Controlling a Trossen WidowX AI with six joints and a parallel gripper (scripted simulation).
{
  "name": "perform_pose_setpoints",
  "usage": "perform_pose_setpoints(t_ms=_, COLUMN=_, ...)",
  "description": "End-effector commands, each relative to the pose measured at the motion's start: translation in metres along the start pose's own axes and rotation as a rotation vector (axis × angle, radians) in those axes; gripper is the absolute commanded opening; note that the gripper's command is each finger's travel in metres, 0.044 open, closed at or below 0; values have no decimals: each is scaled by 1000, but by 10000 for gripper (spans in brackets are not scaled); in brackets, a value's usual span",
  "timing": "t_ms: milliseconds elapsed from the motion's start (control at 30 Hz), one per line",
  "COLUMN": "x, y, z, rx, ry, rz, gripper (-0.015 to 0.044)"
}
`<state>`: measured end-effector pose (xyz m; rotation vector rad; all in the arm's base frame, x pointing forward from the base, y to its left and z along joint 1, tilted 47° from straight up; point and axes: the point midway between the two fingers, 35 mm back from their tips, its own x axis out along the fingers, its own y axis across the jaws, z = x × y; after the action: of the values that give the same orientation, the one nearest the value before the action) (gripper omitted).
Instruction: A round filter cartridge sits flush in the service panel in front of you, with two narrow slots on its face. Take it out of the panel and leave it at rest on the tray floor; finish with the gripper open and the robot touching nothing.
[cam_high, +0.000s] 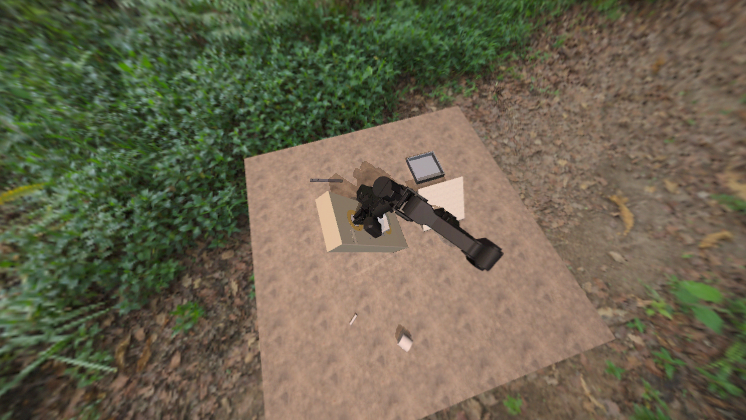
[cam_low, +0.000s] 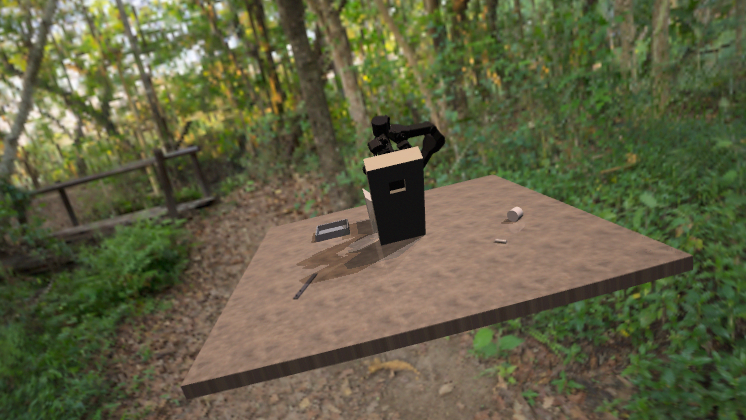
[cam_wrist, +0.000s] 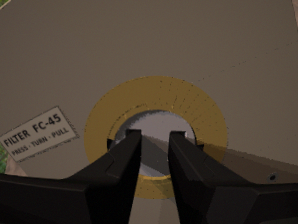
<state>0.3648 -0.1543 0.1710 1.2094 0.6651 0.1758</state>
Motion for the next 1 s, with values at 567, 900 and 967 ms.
perform_pose_setpoints(t_ms=567, x=11, y=2, z=-1, rx=59, ry=17, rz=-4, gripper=0)
perform_pose_setpoints(t_ms=900, x=11, y=2, z=-1, rx=59, ry=17, rz=-4, gripper=0)
perform_pose_setpoints(t_ms=967, x=11, y=2, z=-1, rx=59, ry=17, rz=-4, gripper=0)
